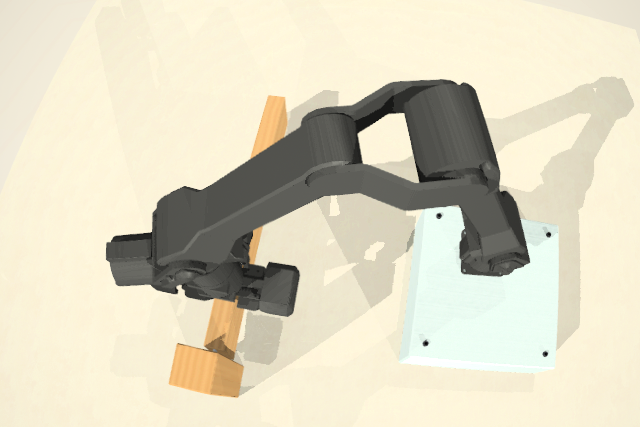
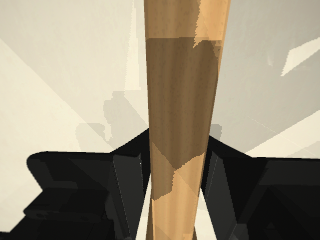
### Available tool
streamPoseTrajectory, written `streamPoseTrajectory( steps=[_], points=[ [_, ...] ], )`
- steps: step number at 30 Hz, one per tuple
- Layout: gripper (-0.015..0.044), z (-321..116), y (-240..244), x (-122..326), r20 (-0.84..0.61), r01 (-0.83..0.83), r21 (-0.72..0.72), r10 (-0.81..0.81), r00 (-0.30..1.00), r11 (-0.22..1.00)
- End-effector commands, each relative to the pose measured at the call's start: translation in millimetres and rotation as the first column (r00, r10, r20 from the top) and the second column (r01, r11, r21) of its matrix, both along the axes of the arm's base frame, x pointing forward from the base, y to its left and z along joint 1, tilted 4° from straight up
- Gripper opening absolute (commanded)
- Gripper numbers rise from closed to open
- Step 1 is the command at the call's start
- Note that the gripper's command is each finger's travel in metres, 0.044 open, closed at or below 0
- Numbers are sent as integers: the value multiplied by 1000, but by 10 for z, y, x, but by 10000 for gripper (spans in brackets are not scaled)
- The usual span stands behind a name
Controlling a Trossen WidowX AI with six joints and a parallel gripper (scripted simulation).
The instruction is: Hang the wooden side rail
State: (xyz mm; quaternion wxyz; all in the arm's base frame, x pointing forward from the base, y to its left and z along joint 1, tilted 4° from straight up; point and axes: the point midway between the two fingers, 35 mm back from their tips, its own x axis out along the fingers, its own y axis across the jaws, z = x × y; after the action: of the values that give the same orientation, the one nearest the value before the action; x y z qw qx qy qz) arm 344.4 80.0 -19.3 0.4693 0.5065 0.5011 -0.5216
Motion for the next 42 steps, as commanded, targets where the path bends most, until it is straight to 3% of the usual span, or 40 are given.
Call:
streamPoseTrajectory(
  steps=[1,42],
  points=[
    [0,8,12,12,6,3,2,-3,1000,1000],
    [0,11,50,22,6,3,2,-3,1000,1000]
  ],
)
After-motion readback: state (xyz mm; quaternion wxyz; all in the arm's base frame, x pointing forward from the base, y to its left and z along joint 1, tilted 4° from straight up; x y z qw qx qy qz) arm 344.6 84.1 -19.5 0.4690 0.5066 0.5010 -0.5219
